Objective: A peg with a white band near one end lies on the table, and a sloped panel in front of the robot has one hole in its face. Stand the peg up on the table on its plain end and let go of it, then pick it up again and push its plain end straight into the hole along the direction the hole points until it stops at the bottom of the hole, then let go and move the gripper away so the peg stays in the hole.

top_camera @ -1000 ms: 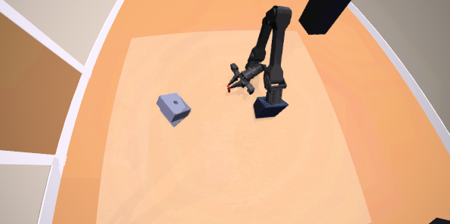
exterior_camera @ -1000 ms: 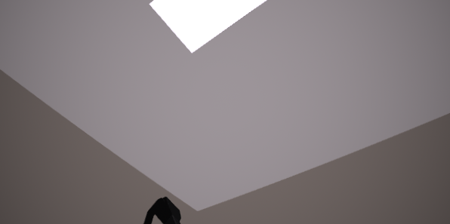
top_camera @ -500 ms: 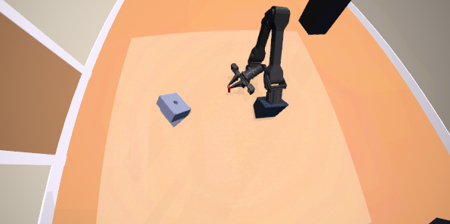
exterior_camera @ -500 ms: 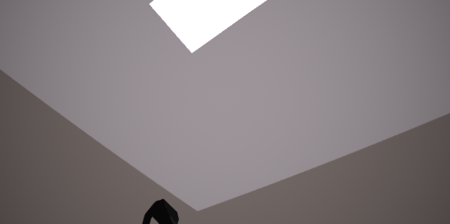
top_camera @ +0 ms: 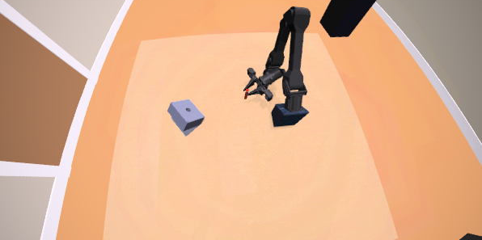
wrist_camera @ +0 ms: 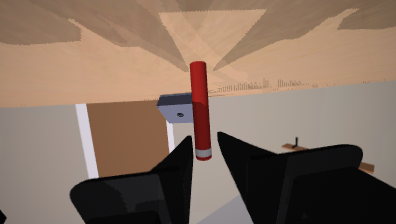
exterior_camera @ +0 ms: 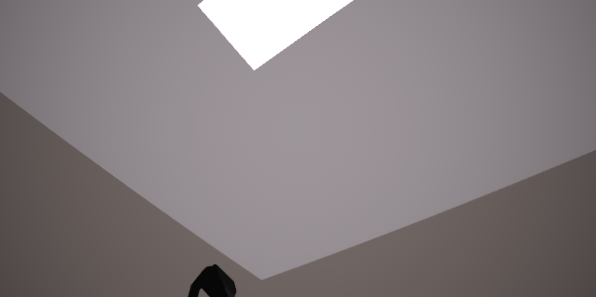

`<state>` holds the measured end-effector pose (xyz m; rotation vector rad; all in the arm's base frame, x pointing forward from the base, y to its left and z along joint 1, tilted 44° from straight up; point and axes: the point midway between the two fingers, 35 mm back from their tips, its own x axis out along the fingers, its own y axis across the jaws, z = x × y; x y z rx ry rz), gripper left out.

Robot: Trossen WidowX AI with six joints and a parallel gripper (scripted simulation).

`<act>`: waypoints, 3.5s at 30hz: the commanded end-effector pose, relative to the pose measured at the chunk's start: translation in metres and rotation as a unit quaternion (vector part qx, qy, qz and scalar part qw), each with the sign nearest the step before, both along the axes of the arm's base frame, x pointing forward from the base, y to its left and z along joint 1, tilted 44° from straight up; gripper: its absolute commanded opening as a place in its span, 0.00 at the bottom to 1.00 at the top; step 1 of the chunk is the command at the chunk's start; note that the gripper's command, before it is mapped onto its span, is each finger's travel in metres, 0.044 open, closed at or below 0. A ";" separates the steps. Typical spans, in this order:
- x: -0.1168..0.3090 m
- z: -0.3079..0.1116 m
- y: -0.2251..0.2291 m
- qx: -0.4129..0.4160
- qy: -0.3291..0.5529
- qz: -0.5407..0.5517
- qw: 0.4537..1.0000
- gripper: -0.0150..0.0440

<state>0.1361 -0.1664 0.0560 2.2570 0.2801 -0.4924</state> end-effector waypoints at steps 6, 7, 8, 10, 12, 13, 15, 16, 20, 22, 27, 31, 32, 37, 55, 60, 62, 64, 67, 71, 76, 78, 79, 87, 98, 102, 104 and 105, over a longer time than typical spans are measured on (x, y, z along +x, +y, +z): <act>0.000 0.000 0.000 0.000 0.000 0.000 1.000 0.47; 0.000 0.000 0.000 0.000 0.000 0.000 1.000 0.47; 0.000 0.000 0.000 0.000 0.000 0.000 1.000 0.47; 0.000 0.000 0.000 0.000 0.000 0.000 1.000 0.47; 0.000 0.000 0.000 0.000 0.000 0.000 1.000 0.47; 0.000 0.000 0.000 0.000 0.000 0.000 1.000 0.47; 0.000 0.000 0.000 0.000 0.000 0.000 1.000 0.47; 0.000 0.000 0.000 0.000 0.000 0.000 1.000 0.47; 0.000 0.000 0.000 0.000 0.000 0.000 1.000 0.47; 0.000 0.000 0.000 0.000 0.000 0.000 1.000 0.47; 0.000 0.000 0.000 0.000 0.000 0.000 1.000 0.47; 0.000 0.000 0.000 0.000 0.000 0.000 1.000 0.47; 0.000 0.000 0.000 0.000 0.000 0.000 1.000 0.47; 0.000 0.000 0.000 0.000 0.000 0.000 1.000 0.47; 0.000 0.000 0.000 0.000 0.000 0.000 1.000 0.74; 0.000 0.000 0.000 0.000 0.000 0.000 1.000 0.96; 0.000 0.000 0.000 0.000 0.000 0.000 1.000 1.00; 0.000 0.000 0.000 0.000 0.000 0.000 1.000 1.00; 0.000 0.001 0.000 0.000 0.000 0.000 1.000 1.00; 0.007 0.026 0.009 -0.001 0.005 0.001 1.000 1.00; 0.015 0.061 0.031 -0.002 0.008 0.001 1.000 1.00; 0.018 0.074 0.043 -0.002 0.008 0.001 1.000 1.00; 0.018 0.079 0.049 -0.003 0.008 0.001 1.000 1.00; 0.018 0.114 0.105 -0.002 -0.001 0.000 1.000 1.00; 0.022 0.110 0.114 0.001 0.032 0.027 0.999 1.00; 0.025 0.108 0.112 -0.005 0.052 0.040 0.998 1.00; 0.026 0.107 0.108 -0.010 0.060 0.040 0.997 1.00; 0.027 0.106 0.106 -0.011 0.063 0.040 0.997 1.00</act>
